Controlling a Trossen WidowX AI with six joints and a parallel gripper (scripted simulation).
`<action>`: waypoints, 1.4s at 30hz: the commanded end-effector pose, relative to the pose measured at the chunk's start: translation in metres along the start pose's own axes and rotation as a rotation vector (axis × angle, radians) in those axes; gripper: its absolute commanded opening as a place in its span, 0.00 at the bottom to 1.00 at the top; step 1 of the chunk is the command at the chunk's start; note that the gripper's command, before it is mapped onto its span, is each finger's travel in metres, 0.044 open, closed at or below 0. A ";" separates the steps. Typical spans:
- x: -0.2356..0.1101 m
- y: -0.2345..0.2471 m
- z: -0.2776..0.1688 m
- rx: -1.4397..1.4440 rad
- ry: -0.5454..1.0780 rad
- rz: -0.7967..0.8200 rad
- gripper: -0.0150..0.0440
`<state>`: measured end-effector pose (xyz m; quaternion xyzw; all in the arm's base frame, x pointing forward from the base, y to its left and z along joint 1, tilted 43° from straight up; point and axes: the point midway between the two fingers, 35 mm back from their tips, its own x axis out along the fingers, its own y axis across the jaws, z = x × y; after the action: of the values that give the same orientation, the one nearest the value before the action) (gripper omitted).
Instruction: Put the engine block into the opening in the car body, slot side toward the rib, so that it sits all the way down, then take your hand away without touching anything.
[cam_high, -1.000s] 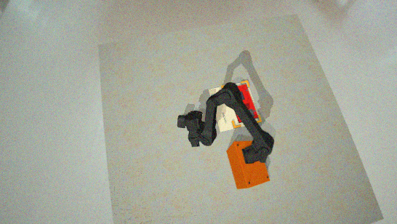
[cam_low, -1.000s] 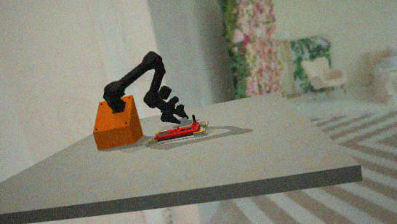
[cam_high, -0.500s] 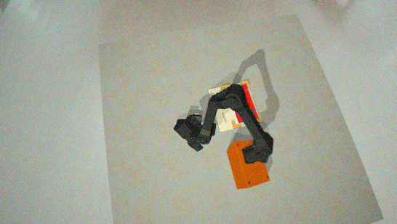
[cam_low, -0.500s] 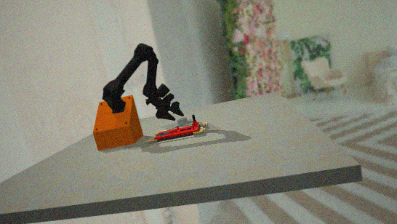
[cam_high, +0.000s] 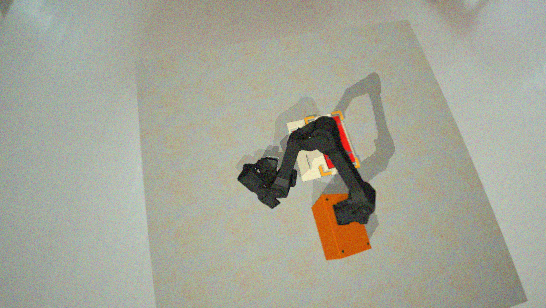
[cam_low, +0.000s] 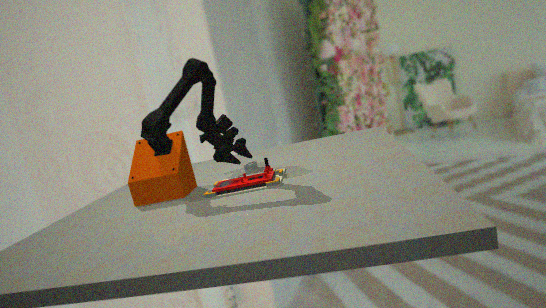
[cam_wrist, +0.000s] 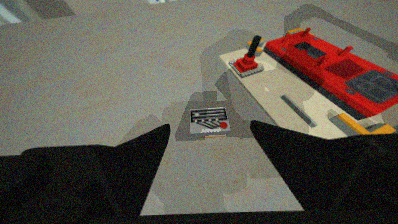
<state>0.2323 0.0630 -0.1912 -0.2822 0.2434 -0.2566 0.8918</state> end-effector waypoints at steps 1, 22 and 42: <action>0.000 0.000 0.000 -0.004 0.000 0.000 1.00; 0.008 0.014 0.002 0.315 0.183 -0.007 1.00; 0.013 0.020 0.013 0.843 0.465 -0.183 1.00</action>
<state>0.2523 0.0719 -0.2010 0.1034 0.2899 -0.4409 0.8432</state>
